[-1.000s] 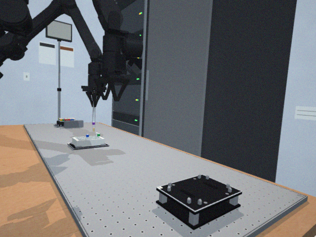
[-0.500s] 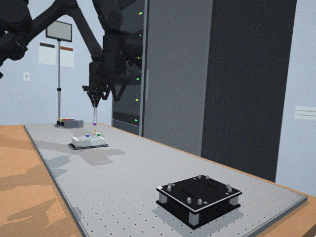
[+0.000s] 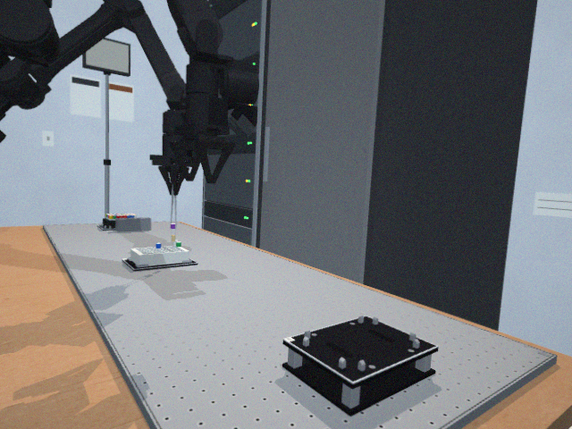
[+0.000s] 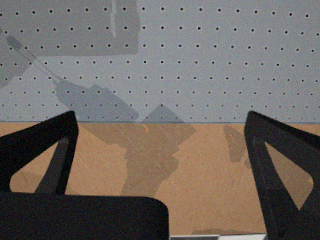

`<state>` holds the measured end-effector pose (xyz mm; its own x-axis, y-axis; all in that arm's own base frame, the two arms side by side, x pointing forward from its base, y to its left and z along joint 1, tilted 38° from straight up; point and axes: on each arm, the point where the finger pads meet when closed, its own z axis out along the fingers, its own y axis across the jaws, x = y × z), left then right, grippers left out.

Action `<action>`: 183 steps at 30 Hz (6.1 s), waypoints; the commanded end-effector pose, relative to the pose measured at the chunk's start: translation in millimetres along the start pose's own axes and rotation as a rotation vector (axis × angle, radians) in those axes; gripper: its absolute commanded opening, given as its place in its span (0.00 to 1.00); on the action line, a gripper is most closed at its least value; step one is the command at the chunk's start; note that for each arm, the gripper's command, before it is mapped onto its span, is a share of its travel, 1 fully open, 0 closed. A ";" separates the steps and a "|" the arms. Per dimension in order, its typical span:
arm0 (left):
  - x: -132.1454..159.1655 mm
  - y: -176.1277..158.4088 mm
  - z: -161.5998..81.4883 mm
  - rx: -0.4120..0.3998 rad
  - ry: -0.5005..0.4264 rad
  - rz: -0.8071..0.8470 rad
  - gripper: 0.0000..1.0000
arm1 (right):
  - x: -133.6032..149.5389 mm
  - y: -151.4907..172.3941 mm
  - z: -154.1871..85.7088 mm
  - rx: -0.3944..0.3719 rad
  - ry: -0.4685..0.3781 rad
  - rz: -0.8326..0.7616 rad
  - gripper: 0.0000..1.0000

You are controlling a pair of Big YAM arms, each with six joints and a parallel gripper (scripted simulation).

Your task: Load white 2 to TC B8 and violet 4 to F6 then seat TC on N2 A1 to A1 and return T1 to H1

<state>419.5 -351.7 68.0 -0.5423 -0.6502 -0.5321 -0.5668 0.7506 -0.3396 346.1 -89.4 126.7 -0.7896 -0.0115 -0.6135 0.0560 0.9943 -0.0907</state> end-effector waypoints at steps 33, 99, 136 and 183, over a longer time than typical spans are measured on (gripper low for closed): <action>-0.5 -6.8 -14.4 0.010 -0.013 0.002 0.09 | -9.1 -2.2 -4.3 0.006 -0.017 0.002 1.00; -10.1 -3.0 15.2 -0.009 -0.032 -0.010 0.09 | -9.1 -2.2 -4.3 0.006 -0.017 0.002 1.00; -8.3 -5.6 22.5 -0.003 -0.026 -0.010 0.09 | -9.1 -2.2 -4.3 0.006 -0.017 0.002 1.00; -9.7 -6.0 34.6 -0.002 -0.027 -0.015 0.09 | -9.1 -2.2 -4.3 0.006 -0.017 0.002 1.00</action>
<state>433.1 -345.8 48.0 -0.5334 -0.6412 -0.5517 -0.5688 0.7546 -0.3271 346.1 -89.4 126.7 -0.7896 -0.0115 -0.6135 0.0560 0.9943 -0.0907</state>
